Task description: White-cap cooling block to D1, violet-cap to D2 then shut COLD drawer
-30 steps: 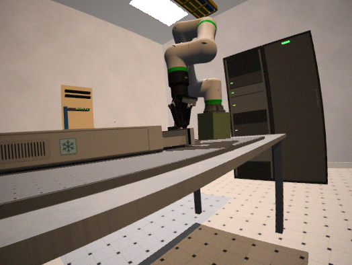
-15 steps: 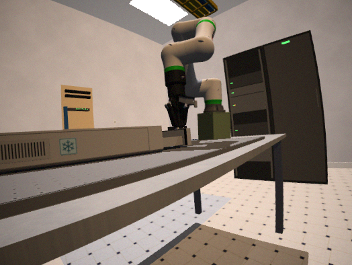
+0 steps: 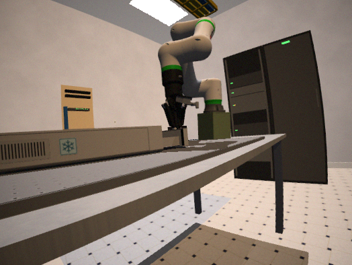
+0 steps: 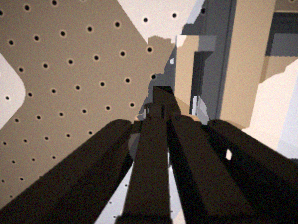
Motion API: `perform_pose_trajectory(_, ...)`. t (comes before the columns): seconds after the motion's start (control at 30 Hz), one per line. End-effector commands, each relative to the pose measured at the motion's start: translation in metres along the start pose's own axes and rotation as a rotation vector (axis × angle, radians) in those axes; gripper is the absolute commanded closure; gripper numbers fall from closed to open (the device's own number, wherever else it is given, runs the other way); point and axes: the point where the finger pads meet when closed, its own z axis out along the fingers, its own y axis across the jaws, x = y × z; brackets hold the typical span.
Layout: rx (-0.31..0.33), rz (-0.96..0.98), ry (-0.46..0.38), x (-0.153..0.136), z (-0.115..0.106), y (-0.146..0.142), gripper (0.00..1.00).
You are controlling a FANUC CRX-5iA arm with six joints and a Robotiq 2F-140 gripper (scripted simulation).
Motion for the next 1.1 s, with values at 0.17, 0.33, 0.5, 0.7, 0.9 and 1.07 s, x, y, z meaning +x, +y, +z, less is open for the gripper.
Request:
perform_pose_trajectory(0.17,-0.002,0.0,0.001,0.0,-0.001,0.01,0.9)
perform_pose_trajectory(0.33,-0.002,0.0,0.001,0.0,-0.001,0.016,0.9)
perform_pose_trajectory(0.5,-0.002,0.0,0.001,0.0,-0.001,0.023,0.9)
perform_pose_trajectory(0.7,-0.002,0.0,0.001,0.0,-0.001,0.026,0.9)
perform_pose_trajectory(0.9,-0.002,0.0,0.001,0.0,-0.001,0.034,0.9)
perform_pose_trajectory(1.07,-0.002,0.0,0.001,0.0,-0.001,0.041,0.9)
